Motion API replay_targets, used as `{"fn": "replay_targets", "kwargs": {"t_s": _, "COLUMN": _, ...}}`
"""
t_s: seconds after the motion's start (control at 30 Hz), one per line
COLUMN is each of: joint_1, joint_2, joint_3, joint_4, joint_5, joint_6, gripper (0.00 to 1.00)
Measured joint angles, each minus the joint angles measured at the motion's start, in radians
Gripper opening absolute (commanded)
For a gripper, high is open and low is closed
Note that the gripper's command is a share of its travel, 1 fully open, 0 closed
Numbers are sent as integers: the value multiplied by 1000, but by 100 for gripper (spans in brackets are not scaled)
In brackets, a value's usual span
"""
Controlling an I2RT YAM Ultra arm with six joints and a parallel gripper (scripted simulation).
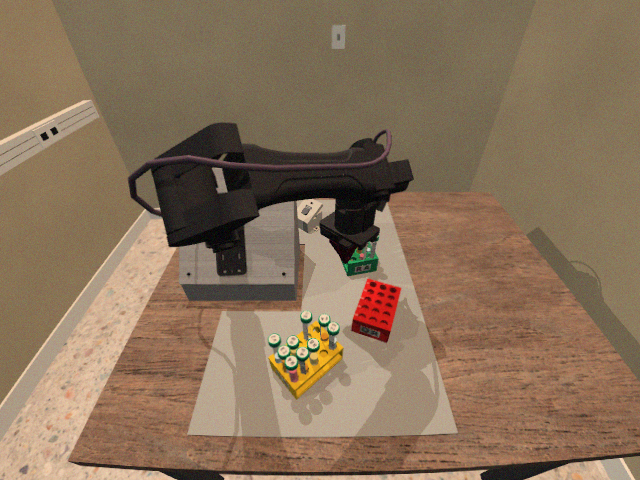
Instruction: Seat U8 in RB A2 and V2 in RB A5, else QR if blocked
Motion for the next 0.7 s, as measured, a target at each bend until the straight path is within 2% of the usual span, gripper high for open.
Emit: {"fn": "replay_targets", "kwargs": {"t_s": 0.7, "joint_1": 4, "joint_2": 10, "joint_3": 0, "joint_4": 2, "joint_5": 0, "joint_6": 0, "gripper": 0}}
